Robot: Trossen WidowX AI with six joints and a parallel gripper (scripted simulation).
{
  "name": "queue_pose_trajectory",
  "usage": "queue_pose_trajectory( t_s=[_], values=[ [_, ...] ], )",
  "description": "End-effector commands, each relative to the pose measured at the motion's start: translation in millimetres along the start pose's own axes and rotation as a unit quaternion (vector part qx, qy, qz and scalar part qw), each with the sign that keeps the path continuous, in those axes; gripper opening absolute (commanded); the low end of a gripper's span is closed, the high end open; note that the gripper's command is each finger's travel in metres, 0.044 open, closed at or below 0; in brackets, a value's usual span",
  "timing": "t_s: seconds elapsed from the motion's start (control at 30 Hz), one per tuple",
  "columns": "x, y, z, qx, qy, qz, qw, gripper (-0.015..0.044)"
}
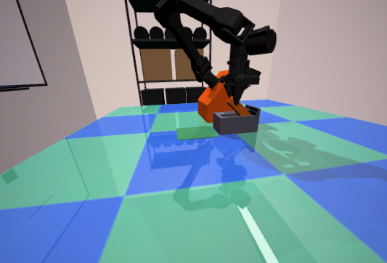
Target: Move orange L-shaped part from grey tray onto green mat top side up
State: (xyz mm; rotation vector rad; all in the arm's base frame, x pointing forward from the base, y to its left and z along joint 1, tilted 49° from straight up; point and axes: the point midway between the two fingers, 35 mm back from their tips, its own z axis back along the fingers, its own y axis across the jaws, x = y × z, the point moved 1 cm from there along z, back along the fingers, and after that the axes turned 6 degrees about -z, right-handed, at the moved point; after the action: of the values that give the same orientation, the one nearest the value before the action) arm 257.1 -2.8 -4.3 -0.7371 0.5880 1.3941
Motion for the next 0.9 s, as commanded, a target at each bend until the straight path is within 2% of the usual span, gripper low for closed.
queue_pose_trajectory(
  t_s=[0.0, 0.87],
  values=[
    [1.5, -2.3, 9.8, -0.004, -0.008, -0.004, 1.000, 0.0000],
    [1.2, -1.9, 51.0, -0.004, -0.009, -0.004, 1.000, 0.0000]
  ],
)
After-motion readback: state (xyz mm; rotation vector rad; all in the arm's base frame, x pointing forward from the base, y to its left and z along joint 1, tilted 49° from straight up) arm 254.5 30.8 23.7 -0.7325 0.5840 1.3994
